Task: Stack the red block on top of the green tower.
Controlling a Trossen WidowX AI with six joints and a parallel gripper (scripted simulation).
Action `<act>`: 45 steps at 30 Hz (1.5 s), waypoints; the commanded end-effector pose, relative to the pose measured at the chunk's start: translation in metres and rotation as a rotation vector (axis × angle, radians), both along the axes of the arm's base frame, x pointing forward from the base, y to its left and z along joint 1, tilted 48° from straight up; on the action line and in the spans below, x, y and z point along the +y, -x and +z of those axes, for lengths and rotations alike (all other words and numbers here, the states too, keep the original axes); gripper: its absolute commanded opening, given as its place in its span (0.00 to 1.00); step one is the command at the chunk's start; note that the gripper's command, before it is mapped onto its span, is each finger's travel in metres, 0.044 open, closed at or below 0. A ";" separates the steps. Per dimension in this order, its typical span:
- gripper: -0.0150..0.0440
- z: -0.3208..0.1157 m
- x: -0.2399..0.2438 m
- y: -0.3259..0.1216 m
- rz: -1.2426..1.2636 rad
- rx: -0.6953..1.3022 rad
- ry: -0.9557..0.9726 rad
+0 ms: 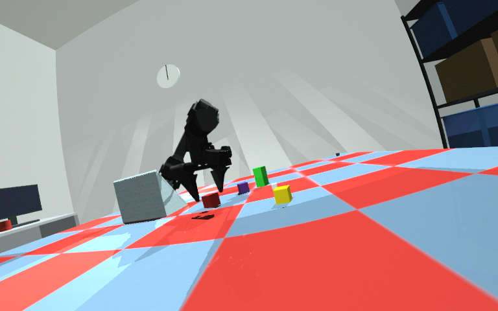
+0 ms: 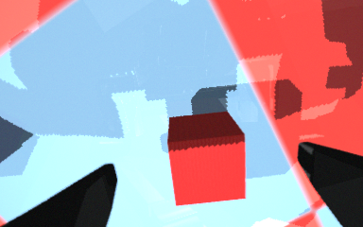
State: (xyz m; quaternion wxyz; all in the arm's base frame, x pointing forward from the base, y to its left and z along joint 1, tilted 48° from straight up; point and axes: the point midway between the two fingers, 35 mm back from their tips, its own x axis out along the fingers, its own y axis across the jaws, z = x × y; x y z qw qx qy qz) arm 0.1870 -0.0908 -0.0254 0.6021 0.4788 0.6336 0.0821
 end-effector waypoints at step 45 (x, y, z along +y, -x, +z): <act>0.30 -0.009 0.010 -0.001 -0.006 0.005 -0.011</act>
